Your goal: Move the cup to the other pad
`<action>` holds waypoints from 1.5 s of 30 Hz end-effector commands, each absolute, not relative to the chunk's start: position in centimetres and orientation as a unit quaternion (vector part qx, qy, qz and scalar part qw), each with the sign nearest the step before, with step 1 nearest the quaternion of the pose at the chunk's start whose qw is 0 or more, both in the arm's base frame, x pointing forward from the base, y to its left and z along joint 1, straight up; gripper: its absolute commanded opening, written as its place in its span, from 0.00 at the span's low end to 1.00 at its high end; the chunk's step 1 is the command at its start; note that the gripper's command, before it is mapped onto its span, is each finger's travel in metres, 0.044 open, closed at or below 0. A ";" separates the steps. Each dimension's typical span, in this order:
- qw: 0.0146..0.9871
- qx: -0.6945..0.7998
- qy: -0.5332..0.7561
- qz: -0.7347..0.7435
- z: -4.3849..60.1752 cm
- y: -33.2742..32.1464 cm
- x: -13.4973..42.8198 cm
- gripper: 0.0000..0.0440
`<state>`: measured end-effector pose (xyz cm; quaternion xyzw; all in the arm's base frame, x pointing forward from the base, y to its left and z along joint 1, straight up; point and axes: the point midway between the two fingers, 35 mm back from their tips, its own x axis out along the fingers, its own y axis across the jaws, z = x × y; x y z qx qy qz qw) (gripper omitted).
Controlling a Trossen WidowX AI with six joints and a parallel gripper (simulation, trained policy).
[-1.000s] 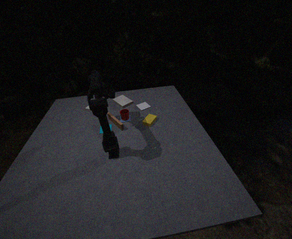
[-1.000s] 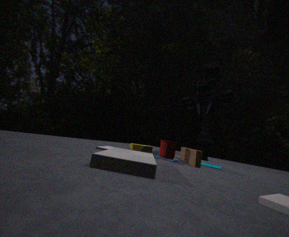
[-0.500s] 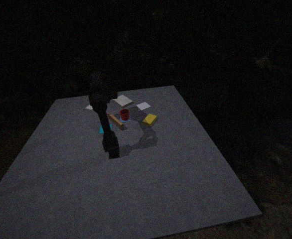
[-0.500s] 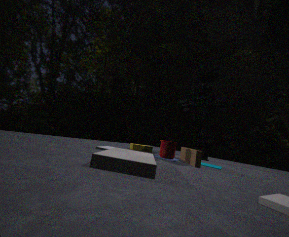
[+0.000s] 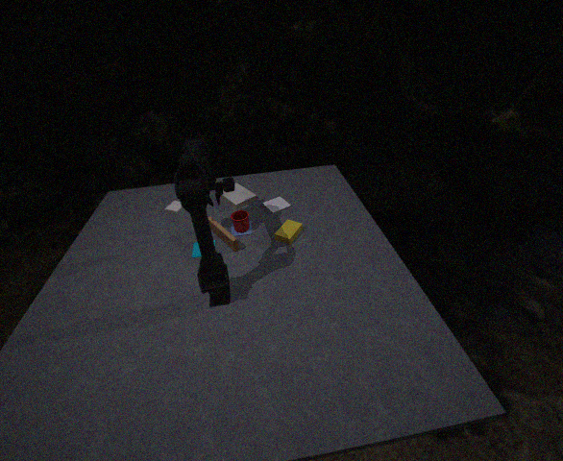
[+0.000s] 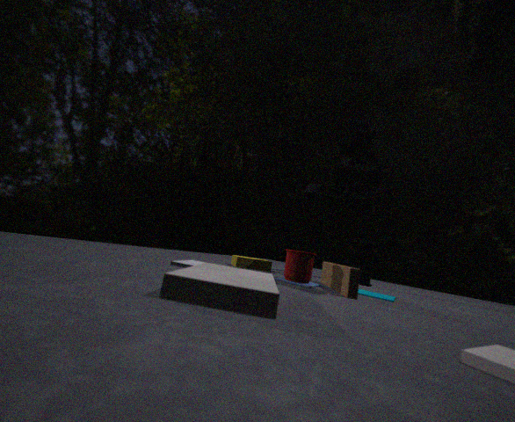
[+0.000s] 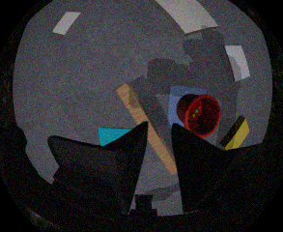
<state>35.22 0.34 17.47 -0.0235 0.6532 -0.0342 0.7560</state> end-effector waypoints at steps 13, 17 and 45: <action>0.714 -0.057 0.697 -0.027 14.3 -3.4 34.8 0.30; 0.706 -0.063 0.705 -0.021 13.1 -4.1 34.7 0.32; 0.657 -0.148 0.732 0.103 5.5 -6.1 33.5 0.00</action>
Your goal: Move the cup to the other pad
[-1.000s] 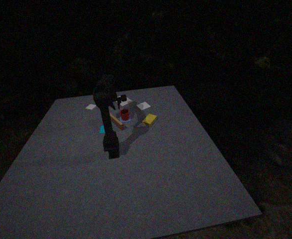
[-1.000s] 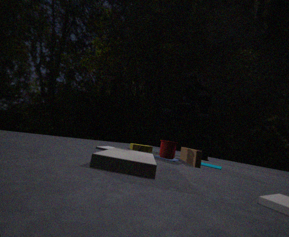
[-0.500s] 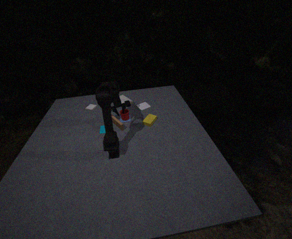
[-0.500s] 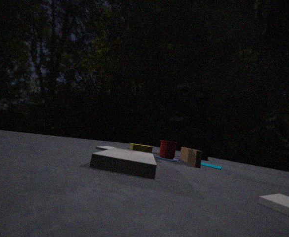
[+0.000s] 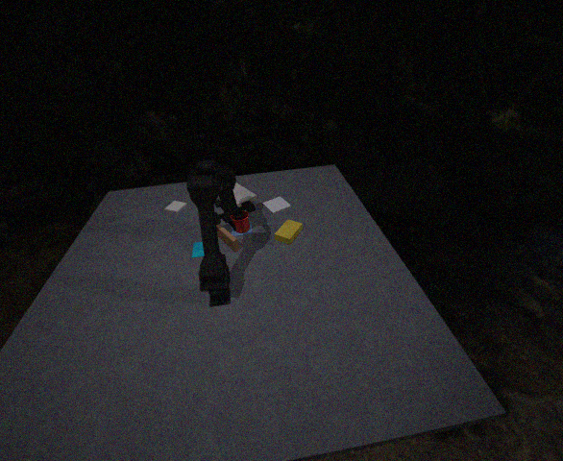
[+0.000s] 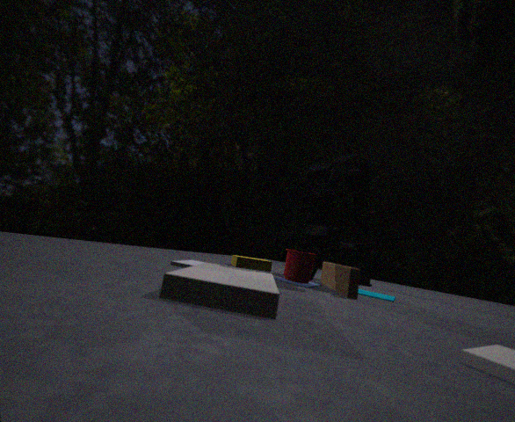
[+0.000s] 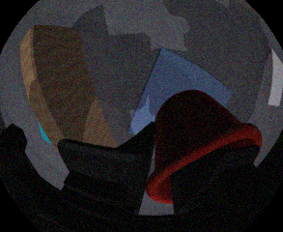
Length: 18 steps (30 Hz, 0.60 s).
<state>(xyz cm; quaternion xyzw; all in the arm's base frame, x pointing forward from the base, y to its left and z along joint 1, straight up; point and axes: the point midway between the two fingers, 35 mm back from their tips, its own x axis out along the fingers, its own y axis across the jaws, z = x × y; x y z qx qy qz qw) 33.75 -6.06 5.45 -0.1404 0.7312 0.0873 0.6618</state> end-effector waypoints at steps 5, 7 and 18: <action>0.654 -0.165 0.728 0.125 6.5 -6.0 33.5 0.00; 0.653 -0.171 0.726 0.132 7.0 -5.9 33.5 0.00; 0.657 -0.192 0.711 0.162 9.9 -4.5 33.3 0.00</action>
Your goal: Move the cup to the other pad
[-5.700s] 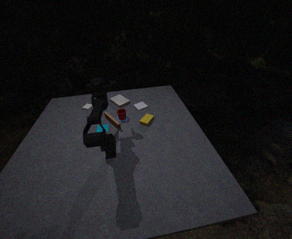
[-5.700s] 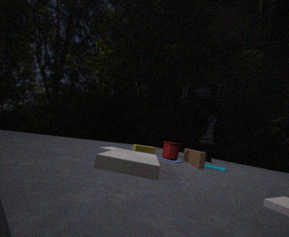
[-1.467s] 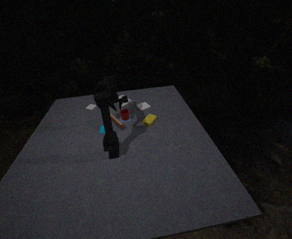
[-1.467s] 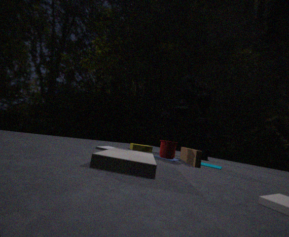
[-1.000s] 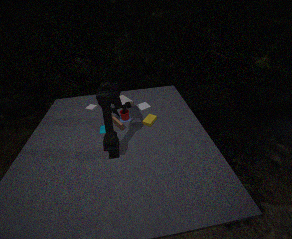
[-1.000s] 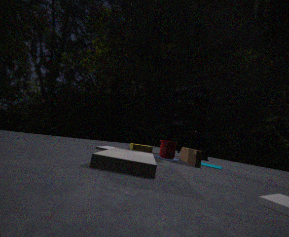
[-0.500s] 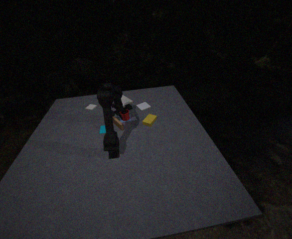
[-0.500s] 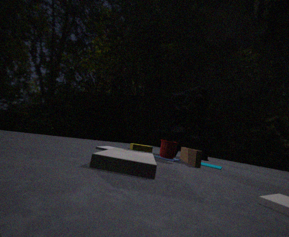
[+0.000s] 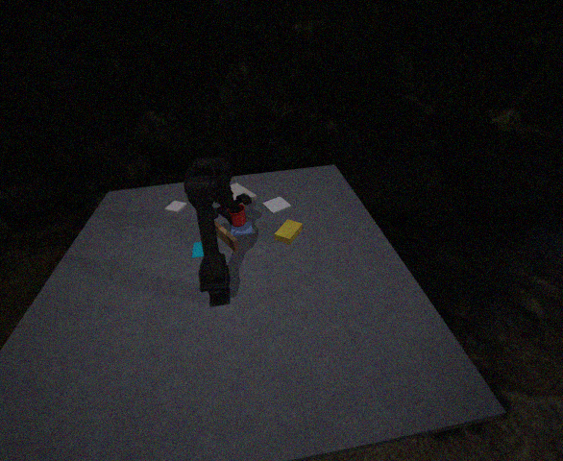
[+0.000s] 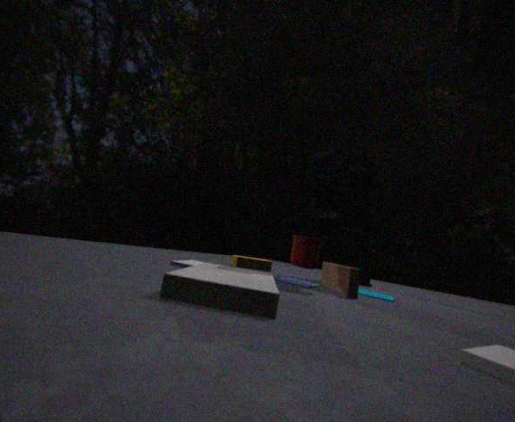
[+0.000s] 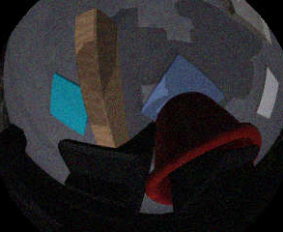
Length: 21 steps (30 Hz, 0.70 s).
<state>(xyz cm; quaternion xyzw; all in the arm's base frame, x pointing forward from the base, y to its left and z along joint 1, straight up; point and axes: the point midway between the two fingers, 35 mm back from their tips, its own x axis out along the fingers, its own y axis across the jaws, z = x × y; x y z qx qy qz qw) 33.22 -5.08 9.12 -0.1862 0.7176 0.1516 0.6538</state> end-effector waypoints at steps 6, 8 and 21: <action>0.661 -0.201 0.702 0.172 11.3 -3.1 33.4 0.00; 0.663 -0.205 0.698 0.175 11.7 -2.6 33.4 0.00; 0.679 -0.230 0.670 0.193 13.6 1.6 33.7 0.00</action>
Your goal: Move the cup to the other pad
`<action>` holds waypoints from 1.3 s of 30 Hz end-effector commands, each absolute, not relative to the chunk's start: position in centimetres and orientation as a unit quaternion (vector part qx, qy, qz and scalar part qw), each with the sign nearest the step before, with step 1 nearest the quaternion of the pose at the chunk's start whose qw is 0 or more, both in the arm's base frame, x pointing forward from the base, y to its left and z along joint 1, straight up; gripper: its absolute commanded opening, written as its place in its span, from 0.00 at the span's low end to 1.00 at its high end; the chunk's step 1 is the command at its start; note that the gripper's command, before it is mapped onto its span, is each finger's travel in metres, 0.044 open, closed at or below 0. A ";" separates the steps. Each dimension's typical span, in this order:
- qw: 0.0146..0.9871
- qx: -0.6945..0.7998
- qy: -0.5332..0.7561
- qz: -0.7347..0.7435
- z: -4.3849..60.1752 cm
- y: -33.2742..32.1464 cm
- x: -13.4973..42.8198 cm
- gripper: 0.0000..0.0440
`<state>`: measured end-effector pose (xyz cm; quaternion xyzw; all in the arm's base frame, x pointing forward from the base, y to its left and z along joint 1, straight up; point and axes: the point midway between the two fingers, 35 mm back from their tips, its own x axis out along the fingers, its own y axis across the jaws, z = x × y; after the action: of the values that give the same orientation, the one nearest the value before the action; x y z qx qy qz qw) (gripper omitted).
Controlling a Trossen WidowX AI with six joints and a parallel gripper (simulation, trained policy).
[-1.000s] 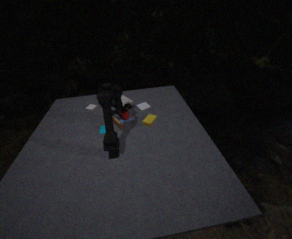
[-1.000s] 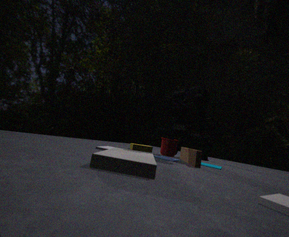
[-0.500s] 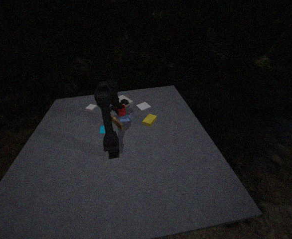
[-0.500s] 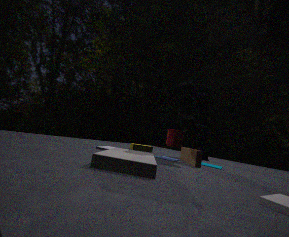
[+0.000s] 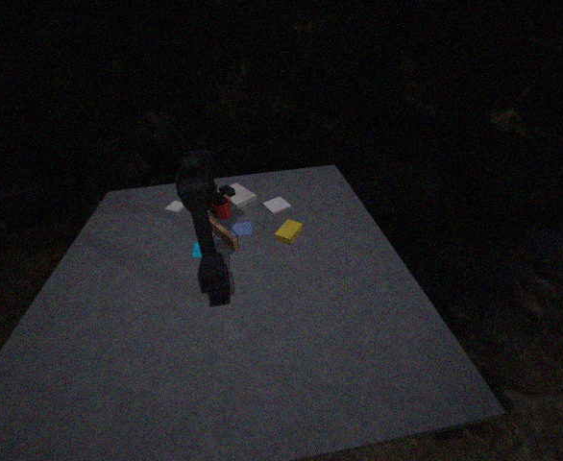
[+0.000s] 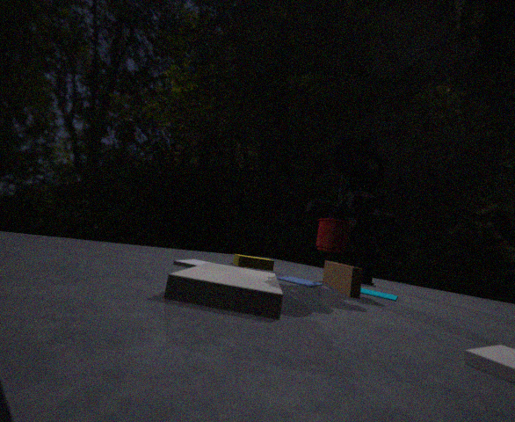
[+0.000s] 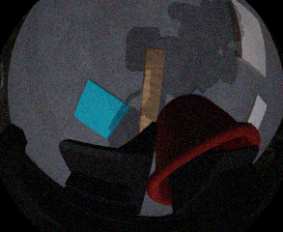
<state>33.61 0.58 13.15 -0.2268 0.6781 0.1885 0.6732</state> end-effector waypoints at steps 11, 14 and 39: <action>0.689 -0.249 0.648 0.208 13.8 5.2 33.2 0.00; 0.690 -0.253 0.644 0.211 13.7 6.1 32.9 0.00; 0.695 -0.257 0.639 0.207 9.6 8.7 28.9 0.00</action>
<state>29.38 8.69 10.13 -0.2562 0.6392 0.2124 0.6933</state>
